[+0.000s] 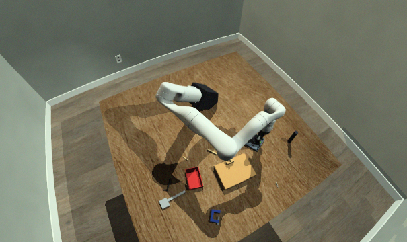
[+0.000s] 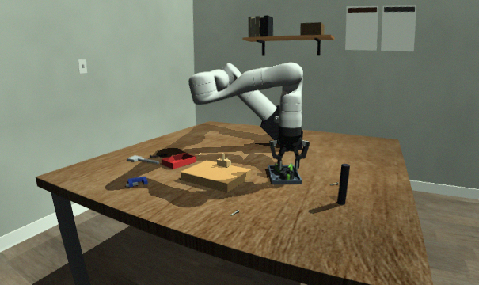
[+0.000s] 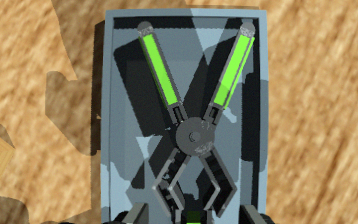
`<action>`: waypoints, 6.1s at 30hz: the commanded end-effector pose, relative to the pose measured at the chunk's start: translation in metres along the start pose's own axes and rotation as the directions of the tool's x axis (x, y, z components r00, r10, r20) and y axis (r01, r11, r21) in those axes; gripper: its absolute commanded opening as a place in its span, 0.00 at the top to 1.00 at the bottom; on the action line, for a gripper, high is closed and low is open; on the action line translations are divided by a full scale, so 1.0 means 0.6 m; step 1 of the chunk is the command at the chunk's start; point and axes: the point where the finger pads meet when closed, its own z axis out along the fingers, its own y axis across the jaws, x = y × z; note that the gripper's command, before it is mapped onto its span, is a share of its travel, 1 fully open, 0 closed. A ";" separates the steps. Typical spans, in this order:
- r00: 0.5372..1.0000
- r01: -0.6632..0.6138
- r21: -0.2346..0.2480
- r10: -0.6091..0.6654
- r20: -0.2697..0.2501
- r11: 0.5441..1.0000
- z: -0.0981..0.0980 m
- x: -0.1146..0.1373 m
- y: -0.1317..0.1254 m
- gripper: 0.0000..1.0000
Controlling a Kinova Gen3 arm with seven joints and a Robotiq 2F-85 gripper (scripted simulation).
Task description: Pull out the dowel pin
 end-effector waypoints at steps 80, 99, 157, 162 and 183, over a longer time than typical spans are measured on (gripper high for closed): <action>1.000 0.000 -0.001 0.000 0.002 1.000 0.003 -0.002 0.001 0.42; 1.000 0.000 -0.001 0.000 0.002 1.000 0.025 -0.002 0.001 0.42; 1.000 0.000 -0.001 0.000 0.002 1.000 0.060 -0.002 0.001 0.42; 1.000 0.000 -0.001 0.000 0.002 1.000 0.060 -0.002 0.001 0.42; 1.000 0.000 -0.001 0.000 0.002 1.000 0.059 -0.002 0.001 0.60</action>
